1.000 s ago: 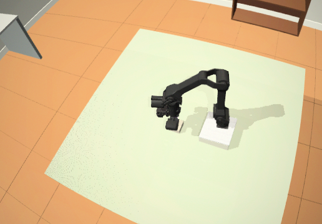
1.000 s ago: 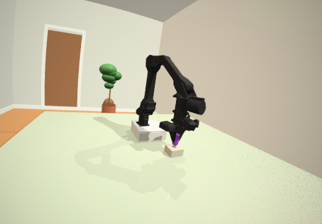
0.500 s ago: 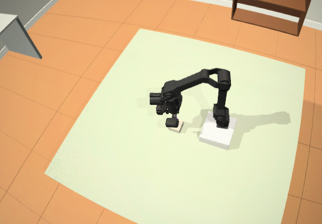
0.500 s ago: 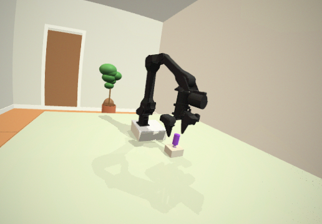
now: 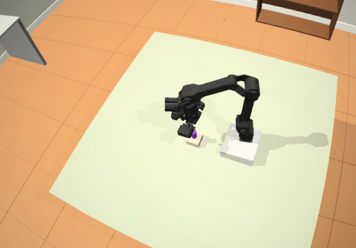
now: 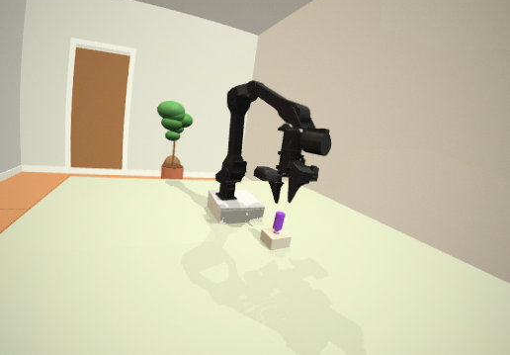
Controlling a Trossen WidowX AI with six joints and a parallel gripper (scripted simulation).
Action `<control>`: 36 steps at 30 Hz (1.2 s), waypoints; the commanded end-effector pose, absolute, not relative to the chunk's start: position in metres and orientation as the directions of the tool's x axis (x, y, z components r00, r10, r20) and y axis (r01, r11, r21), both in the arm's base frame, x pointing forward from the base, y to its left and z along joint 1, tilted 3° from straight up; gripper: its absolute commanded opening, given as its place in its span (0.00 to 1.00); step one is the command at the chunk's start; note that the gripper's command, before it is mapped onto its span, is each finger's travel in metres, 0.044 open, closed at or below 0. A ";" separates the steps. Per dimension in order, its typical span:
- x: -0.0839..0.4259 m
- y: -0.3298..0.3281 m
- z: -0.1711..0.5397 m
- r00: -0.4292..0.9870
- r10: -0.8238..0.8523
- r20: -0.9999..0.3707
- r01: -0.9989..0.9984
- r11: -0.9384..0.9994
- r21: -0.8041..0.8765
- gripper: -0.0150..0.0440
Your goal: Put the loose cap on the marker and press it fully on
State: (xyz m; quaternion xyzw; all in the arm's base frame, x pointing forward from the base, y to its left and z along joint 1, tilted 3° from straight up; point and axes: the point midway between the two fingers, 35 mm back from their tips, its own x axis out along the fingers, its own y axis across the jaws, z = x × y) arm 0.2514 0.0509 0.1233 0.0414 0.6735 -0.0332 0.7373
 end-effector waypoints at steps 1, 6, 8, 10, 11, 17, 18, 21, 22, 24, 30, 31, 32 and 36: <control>0.251 0.051 0.122 0.088 0.004 -0.996 0.119 0.993 0.015 0.47; 0.251 0.051 0.122 0.088 0.004 -0.996 0.119 0.993 0.015 0.25; 0.251 0.051 0.122 0.088 0.004 -0.996 0.119 0.993 0.015 0.25; 0.251 0.051 0.122 0.088 0.004 -0.996 0.119 0.993 0.015 0.25; 0.251 0.051 0.122 0.088 0.004 -0.996 0.119 0.993 0.015 0.25; 0.251 0.051 0.119 0.088 0.004 -0.996 0.119 0.993 0.015 0.25; 0.251 0.051 0.118 0.088 0.004 -0.996 0.119 0.993 0.015 0.25; 0.252 0.051 0.114 0.088 0.004 -0.996 0.119 0.993 0.015 0.25; 0.252 0.051 0.113 0.088 0.004 -0.996 0.119 0.993 0.015 0.25; 0.252 0.051 0.110 0.088 0.004 -0.996 0.119 0.993 0.015 0.25; 0.253 0.051 0.101 0.088 0.004 -0.996 0.119 0.993 0.015 0.25; 0.253 0.051 0.099 0.088 0.004 -0.996 0.119 0.993 0.015 0.25; 0.253 0.051 0.098 0.088 0.004 -0.996 0.119 0.993 0.015 0.25; 0.253 0.051 0.092 0.088 0.004 -0.996 0.119 0.993 0.015 0.25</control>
